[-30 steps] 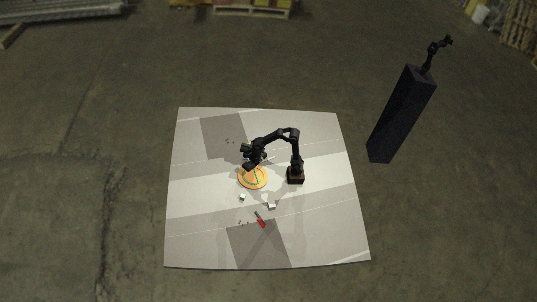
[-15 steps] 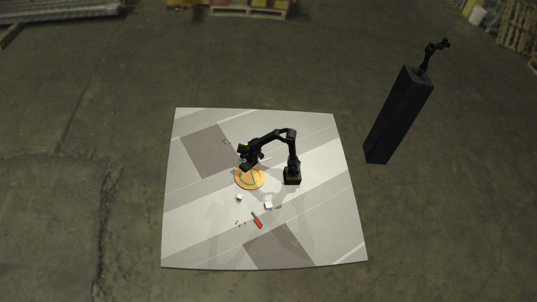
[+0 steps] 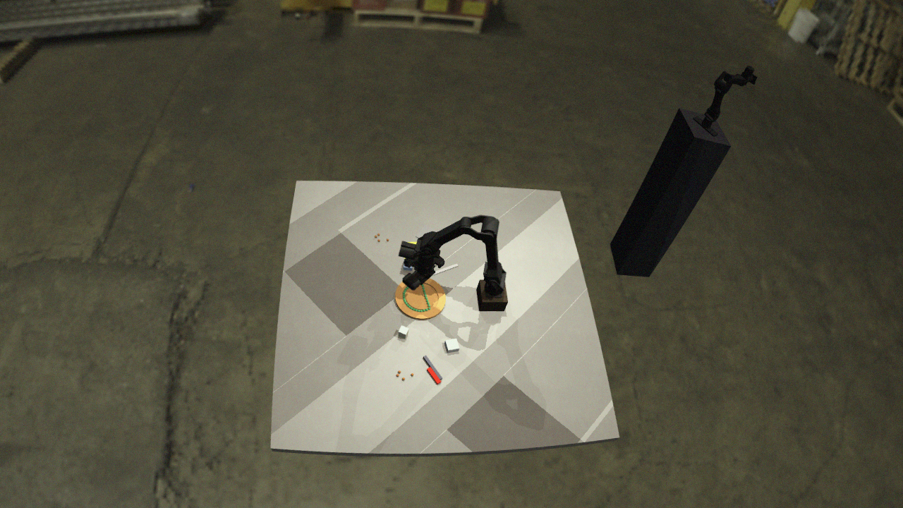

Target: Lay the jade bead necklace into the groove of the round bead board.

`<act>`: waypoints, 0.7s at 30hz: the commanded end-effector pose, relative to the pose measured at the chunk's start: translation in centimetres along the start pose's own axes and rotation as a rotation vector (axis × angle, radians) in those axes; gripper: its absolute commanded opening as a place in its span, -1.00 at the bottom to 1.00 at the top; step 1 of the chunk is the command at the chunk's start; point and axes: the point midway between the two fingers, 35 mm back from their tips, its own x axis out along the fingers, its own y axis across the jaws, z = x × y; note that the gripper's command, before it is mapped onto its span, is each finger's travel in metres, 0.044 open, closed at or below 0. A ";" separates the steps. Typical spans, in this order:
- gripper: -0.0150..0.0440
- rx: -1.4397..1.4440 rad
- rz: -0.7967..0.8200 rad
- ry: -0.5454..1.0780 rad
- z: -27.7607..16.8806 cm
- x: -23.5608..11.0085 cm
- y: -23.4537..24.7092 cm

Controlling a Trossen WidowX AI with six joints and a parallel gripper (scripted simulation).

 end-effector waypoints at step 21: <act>-0.49 -0.001 -0.001 0.002 -0.1 -0.4 0.0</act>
